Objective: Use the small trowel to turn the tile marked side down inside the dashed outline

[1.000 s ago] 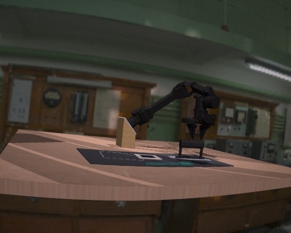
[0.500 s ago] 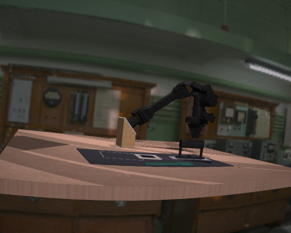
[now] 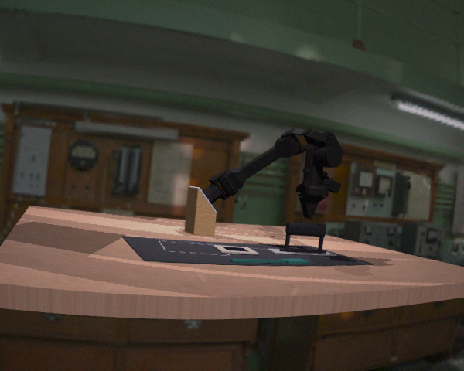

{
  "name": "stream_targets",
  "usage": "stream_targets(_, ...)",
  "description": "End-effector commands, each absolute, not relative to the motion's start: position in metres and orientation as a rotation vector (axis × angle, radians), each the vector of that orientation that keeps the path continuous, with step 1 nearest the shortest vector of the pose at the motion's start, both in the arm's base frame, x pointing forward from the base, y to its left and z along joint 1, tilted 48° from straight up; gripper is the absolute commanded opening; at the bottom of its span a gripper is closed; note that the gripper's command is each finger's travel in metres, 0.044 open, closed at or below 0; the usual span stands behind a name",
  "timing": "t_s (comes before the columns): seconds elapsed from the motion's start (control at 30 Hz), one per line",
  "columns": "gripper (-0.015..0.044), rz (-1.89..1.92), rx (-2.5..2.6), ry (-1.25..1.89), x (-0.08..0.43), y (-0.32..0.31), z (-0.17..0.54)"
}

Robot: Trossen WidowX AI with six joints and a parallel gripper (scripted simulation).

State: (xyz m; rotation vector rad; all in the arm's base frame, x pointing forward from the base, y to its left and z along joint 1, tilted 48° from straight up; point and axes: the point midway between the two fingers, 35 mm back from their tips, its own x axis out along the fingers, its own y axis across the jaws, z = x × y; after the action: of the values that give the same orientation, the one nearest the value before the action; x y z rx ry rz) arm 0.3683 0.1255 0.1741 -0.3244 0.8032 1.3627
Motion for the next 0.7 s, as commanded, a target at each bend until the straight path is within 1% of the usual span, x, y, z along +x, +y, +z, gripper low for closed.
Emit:
stream_targets(0.0,0.027,1.41,-0.419,0.712,0.373,0.119,0.174)
stream_targets(0.67,0.027,1.431,-0.46,0.675,0.375,0.132,0.159)
